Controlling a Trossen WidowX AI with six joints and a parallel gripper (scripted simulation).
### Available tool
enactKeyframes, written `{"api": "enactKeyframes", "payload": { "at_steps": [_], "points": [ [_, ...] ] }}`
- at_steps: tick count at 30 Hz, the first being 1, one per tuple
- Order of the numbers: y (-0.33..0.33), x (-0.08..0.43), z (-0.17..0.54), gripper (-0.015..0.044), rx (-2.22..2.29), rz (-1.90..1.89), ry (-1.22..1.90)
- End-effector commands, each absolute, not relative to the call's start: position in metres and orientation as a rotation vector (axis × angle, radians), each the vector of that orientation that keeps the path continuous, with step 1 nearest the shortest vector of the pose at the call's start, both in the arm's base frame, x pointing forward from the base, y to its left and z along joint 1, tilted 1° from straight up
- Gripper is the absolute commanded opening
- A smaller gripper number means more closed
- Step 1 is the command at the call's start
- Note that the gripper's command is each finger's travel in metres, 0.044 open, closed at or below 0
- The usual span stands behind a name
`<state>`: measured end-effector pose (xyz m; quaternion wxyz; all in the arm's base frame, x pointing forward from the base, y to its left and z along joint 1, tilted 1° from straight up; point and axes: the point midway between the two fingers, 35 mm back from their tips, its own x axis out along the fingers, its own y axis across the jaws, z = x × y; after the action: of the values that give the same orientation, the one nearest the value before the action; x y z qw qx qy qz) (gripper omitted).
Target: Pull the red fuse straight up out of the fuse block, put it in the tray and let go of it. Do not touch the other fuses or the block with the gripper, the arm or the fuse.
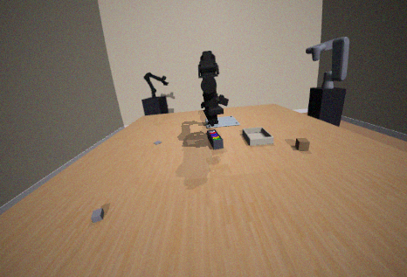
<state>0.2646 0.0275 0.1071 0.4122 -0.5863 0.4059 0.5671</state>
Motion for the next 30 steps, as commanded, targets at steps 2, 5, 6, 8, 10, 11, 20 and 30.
{"api": "enactKeyframes", "payload": {
  "at_steps": [2, 5, 6, 8, 10, 11, 20, 30],
  "points": [
    [0.028, 0.264, 0.101, 0.0068, -1.476, 1.437, 1.017],
    [0.028, 0.264, 0.098, 0.0068, -1.476, 1.437, 1.017],
    [0.028, 0.264, 0.097, 0.0068, -1.476, 1.437, 1.017],
    [0.028, 0.265, 0.095, 0.0068, -1.476, 1.437, 1.017],
    [0.028, 0.265, 0.093, 0.0068, -1.476, 1.437, 1.017],
    [0.028, 0.265, 0.092, 0.0068, -1.476, 1.437, 1.017],
    [0.028, 0.265, 0.083, 0.0068, -1.476, 1.437, 1.017],
    [0.028, 0.265, 0.078, 0.0068, -1.476, 1.437, 1.017]
  ]
}}
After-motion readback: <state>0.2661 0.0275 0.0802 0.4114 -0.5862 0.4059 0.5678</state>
